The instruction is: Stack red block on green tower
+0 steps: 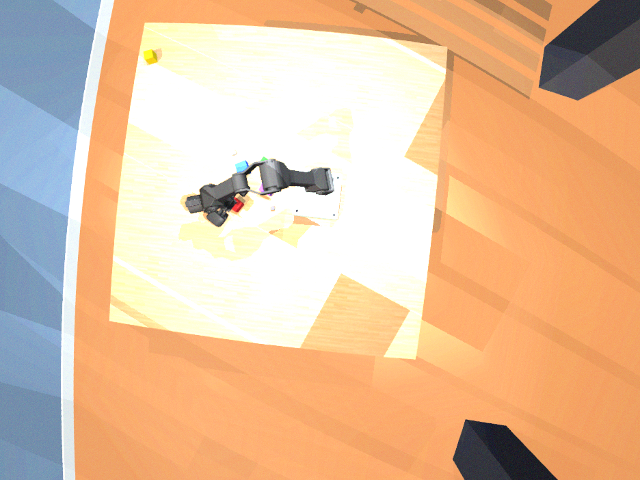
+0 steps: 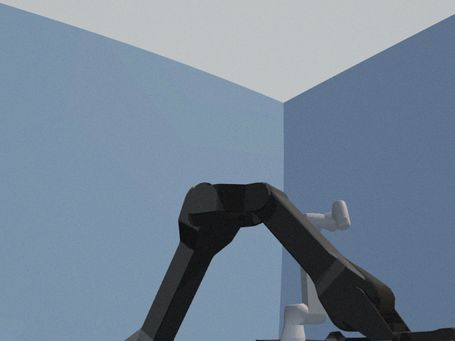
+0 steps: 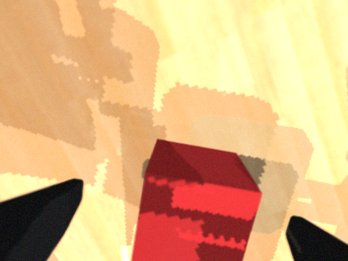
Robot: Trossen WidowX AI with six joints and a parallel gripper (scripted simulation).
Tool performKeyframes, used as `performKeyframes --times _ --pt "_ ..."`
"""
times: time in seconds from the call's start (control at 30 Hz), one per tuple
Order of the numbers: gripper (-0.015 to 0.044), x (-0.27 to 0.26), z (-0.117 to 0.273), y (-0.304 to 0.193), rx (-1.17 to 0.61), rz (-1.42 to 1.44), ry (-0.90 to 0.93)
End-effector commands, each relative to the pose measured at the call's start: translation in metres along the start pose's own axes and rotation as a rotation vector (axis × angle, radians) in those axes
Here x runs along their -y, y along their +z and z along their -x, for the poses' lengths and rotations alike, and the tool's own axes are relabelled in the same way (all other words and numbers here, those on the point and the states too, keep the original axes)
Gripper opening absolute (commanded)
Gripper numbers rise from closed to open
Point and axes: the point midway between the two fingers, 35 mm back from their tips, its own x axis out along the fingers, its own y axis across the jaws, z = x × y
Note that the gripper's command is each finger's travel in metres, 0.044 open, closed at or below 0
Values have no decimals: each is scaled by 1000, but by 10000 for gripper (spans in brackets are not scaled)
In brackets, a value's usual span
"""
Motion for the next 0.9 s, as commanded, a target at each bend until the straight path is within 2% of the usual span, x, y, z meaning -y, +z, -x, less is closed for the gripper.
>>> performKeyframes --times 0.0,0.77,0.87 --pt "440 2 -8 -1 -1 -3 -5" --pt "440 3 -20 -2 -2 -3 -5" --pt "361 3 -20 -2 -2 -3 -5"
